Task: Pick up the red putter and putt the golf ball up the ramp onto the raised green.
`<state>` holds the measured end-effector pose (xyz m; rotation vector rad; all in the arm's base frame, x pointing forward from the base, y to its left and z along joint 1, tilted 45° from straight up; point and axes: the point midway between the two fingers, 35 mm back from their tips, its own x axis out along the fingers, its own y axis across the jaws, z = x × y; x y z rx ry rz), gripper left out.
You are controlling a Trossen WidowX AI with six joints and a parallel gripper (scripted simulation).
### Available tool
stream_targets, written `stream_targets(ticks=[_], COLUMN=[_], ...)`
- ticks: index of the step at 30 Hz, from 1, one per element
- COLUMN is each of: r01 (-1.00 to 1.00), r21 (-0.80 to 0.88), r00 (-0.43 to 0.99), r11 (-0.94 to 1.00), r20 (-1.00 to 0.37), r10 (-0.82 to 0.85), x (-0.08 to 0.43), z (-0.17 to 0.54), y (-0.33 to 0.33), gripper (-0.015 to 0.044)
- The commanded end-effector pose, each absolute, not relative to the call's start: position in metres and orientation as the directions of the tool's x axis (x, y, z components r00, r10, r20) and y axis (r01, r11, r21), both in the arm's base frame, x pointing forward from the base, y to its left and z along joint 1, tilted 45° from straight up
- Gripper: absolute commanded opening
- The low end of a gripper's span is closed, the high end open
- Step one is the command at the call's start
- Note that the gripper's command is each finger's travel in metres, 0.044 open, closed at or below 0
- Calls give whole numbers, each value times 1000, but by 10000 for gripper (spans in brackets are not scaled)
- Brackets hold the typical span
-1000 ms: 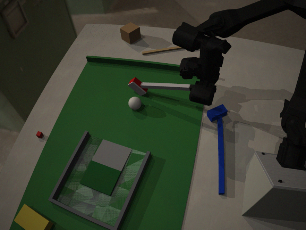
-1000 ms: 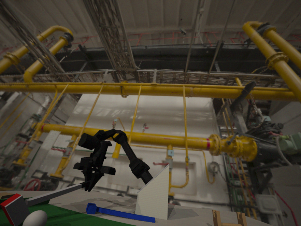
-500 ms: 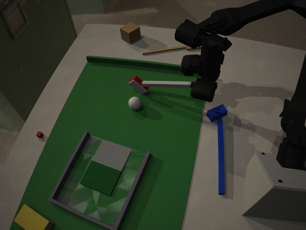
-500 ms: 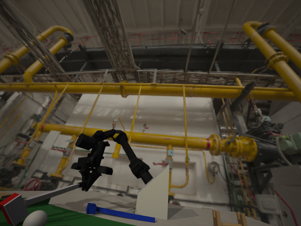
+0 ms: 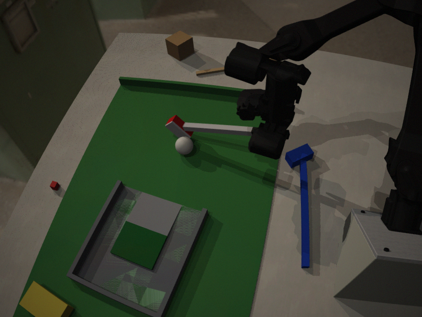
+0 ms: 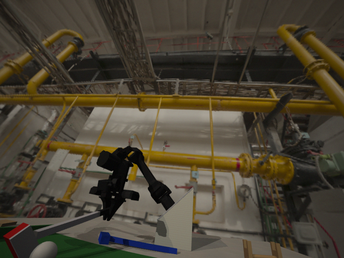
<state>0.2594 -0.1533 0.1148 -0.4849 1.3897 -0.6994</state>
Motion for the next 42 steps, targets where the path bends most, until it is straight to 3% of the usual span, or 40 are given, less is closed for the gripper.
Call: stream_targets(ticks=[1, 8, 21, 42], r01=[139, 141, 140, 124], r21=[-687, -696, -694, -700], r00=[25, 29, 29, 18], r11=[713, 705, 706, 704], r20=[-717, -708, -710, -707], r10=[-697, -705, -703, -707], x=[262, 260, 259, 257], z=[74, 56, 97, 90], y=[-115, -93, -52, -56], gripper=[0, 0, 0, 0])
